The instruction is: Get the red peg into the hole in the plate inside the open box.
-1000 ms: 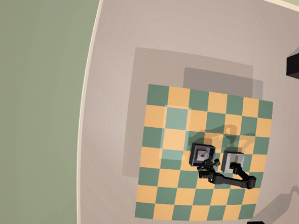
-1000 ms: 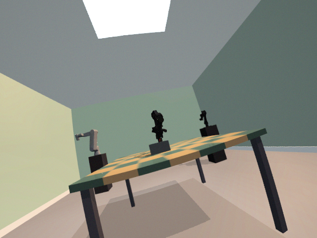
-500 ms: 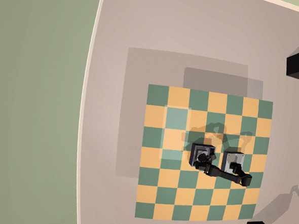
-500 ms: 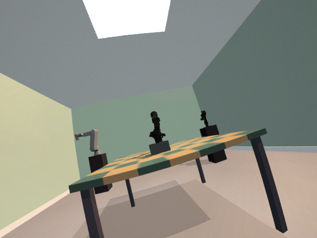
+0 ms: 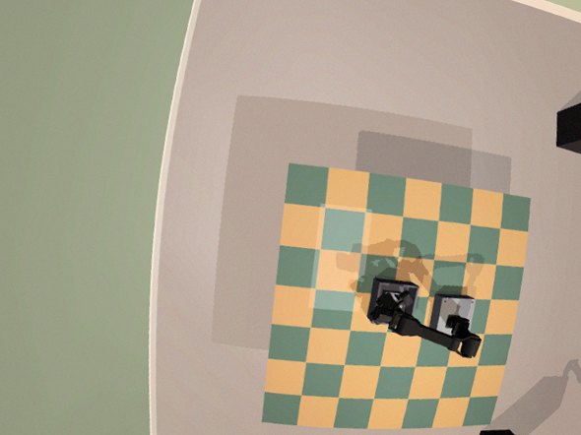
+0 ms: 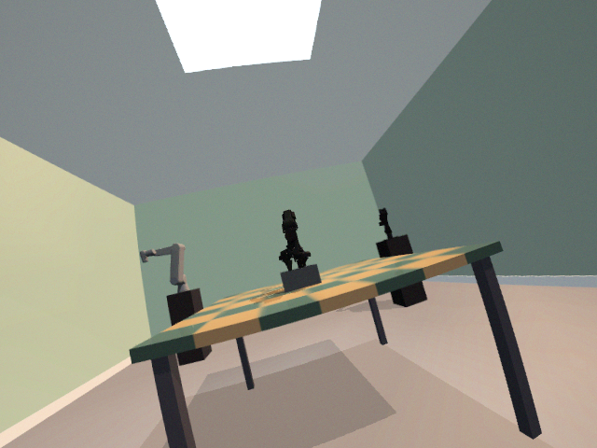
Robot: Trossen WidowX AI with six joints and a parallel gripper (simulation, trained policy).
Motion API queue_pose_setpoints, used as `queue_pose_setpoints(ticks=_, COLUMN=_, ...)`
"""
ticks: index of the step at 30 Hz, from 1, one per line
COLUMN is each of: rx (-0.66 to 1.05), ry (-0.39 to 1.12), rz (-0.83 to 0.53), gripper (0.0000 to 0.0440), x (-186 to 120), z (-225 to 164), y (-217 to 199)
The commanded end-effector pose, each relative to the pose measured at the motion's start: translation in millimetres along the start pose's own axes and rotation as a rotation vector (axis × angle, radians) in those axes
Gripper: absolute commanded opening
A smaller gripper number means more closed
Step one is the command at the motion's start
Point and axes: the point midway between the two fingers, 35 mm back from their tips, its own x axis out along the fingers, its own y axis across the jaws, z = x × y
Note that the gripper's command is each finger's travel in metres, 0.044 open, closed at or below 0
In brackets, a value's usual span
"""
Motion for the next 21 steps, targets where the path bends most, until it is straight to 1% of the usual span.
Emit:
queue_pose_setpoints(ticks=1, rx=0.002, ry=0.000, rz=0.068, gripper=0.0440, x=-8, z=12, y=18)
queue_pose_setpoints(ticks=8, rx=-0.017, ry=-0.019, rz=0.183, gripper=0.0440, x=-23, z=30, y=51)
queue_pose_setpoints(ticks=21, rx=-0.018, ry=-0.020, rz=0.186, gripper=0.0440, x=-24, z=31, y=52)
